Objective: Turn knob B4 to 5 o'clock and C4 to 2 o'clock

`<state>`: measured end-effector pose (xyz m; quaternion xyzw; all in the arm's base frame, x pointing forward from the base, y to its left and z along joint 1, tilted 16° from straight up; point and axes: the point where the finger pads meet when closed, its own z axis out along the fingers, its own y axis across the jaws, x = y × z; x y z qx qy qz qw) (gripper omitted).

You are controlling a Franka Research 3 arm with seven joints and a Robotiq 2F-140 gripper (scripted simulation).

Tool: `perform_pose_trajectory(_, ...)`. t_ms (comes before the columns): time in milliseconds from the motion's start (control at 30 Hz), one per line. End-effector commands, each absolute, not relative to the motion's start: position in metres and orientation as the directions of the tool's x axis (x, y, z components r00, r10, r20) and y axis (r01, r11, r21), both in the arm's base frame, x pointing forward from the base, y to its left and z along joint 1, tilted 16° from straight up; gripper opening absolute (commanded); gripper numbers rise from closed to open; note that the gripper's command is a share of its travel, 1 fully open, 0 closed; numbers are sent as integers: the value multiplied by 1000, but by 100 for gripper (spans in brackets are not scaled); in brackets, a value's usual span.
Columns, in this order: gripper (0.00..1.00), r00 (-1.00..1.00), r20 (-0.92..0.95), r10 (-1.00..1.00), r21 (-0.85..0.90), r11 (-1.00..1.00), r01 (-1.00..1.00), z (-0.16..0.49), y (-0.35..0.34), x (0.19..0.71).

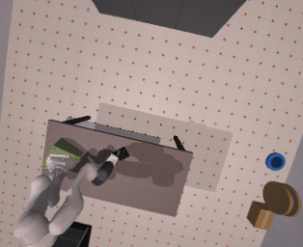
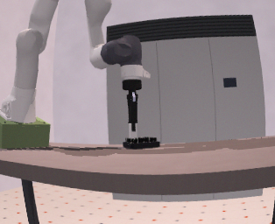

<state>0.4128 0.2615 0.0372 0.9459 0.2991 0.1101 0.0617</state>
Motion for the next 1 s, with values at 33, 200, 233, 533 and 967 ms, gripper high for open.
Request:
perform_pose_trajectory(33, 5, 863, 208, 461, 170, -885, 433, 37, 262, 413)
perform_pose_trajectory(200, 5, 901, 224, 371, 148, -927, 345, 37, 262, 413)
perform_pose_trajectory(233, 5, 906, 226, 357, 145, -932, 331, 37, 262, 413)
perform_pose_trajectory(533, 5, 942, 243, 230, 114, -972, 208, 37, 262, 413)
perform_pose_trajectory(967, 5, 964, 260, 48, 67, -997, 32, 37, 262, 413)
